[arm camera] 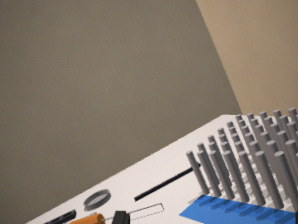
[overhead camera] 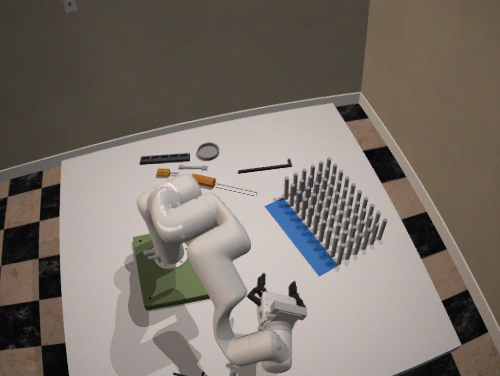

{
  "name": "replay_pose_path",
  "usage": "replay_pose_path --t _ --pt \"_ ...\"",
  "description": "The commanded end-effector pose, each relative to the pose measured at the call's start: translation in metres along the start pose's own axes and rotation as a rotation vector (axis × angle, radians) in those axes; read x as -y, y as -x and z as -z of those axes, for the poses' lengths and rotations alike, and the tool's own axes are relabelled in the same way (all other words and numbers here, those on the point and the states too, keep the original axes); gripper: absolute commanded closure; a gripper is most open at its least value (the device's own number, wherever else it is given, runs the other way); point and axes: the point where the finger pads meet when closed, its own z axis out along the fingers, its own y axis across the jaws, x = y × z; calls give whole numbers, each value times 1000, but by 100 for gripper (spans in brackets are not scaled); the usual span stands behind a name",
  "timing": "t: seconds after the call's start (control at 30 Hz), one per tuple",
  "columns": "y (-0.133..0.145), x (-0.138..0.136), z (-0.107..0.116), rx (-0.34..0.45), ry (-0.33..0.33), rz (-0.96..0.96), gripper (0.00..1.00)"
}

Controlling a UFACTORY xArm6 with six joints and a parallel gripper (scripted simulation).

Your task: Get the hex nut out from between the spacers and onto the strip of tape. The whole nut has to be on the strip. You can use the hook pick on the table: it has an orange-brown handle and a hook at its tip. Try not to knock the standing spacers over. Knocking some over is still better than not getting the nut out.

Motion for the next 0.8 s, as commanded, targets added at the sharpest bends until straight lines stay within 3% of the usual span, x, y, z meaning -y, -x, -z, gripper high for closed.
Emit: replay_pose_path --t 0.0,0.6,0.77 --pt "-1 0 1 3 2 3 0" --pt "-1 0 0 4 1 2 0" --pt "-4 -8 -16 45 -22 -13 0"
